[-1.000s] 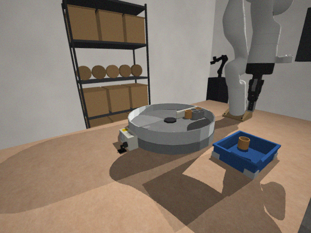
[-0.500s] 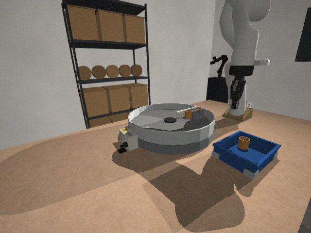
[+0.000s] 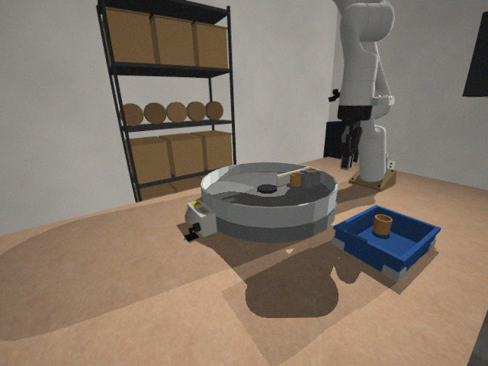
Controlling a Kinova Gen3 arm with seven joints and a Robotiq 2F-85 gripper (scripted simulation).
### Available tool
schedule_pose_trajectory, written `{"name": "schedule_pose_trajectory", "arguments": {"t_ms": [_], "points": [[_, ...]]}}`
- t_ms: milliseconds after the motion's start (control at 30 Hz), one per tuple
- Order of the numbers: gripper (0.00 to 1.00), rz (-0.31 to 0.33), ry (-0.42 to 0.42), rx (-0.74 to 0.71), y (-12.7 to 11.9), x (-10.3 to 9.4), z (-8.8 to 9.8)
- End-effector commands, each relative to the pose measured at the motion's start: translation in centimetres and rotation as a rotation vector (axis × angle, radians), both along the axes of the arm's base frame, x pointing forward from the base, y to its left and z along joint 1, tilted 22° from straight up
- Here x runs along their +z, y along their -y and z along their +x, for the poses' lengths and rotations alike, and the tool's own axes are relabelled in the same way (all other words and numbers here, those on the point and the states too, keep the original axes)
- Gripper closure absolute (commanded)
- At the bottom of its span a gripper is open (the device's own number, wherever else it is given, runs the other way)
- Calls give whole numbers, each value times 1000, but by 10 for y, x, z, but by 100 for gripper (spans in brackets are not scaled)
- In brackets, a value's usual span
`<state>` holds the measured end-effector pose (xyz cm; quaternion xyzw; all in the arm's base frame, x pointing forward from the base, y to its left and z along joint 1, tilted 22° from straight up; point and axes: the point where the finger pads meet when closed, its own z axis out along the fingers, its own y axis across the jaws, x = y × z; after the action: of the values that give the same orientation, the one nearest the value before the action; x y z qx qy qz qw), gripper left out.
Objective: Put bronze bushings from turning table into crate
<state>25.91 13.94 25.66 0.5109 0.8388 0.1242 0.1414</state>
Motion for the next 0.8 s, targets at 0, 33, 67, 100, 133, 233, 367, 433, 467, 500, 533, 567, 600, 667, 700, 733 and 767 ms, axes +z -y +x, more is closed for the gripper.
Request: {"name": "schedule_pose_trajectory", "arguments": {"t_ms": [0, 33, 67, 100, 133, 233, 367, 433, 467, 500, 533, 567, 600, 667, 700, 733, 767], "points": [[82, 22, 2, -7, 2, 3, 0], [82, 22, 2, -7, 2, 3, 0], [82, 22, 2, -7, 2, 3, 0], [82, 22, 2, -7, 2, 3, 0], [82, 22, 2, -7, 2, 3, 0], [82, 22, 2, -7, 2, 3, 0], [82, 20, 2, -6, 35, 1, 10], [82, 21, 2, -6, 56, 0, 16], [82, 21, 2, -6, 56, 0, 16], [82, 21, 2, -6, 56, 0, 16], [82, 21, 2, -6, 56, 0, 16], [82, 21, 2, -6, 56, 0, 16], [82, 21, 2, -6, 56, 0, 16], [82, 21, 2, -6, 56, 0, 16], [82, 21, 2, -6, 56, 0, 16], [82, 21, 2, -6, 56, 0, 16], [82, 21, 2, -6, 56, 0, 16]]}}
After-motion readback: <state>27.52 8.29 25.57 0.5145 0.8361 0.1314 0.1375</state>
